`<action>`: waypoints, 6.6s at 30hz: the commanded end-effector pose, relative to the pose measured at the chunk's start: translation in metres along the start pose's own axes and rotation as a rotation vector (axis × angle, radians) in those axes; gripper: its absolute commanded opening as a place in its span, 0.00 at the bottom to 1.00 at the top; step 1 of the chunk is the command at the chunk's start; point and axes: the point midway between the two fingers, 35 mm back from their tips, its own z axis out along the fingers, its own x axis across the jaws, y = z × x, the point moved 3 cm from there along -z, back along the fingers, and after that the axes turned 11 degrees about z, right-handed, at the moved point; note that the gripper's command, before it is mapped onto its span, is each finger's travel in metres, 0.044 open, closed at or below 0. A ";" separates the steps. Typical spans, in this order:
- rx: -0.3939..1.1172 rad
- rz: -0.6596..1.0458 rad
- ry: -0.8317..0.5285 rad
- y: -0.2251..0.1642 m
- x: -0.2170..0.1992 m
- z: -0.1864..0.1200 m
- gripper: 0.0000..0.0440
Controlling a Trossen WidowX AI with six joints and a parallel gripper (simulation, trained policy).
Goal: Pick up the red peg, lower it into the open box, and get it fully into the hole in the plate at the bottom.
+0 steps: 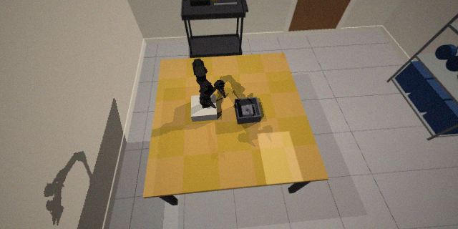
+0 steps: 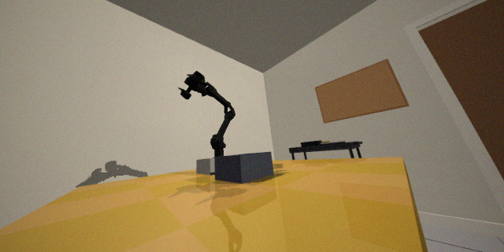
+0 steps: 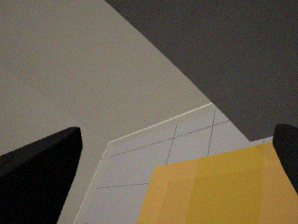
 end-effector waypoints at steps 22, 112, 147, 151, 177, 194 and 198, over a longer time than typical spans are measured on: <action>0.655 -0.146 -0.442 -0.205 -0.053 0.056 1.00; 1.084 -1.168 -0.701 -0.509 -0.266 -0.164 0.38; 0.889 -1.088 -0.658 -0.473 -0.147 -0.122 0.00; 0.864 -1.038 -0.663 -0.471 -0.135 -0.106 0.00; 0.851 -0.860 -0.686 -0.469 -0.115 0.021 0.00; 1.025 -0.920 -0.637 -0.491 -0.147 0.067 0.23; 1.054 -0.928 -0.627 -0.495 -0.151 0.076 0.35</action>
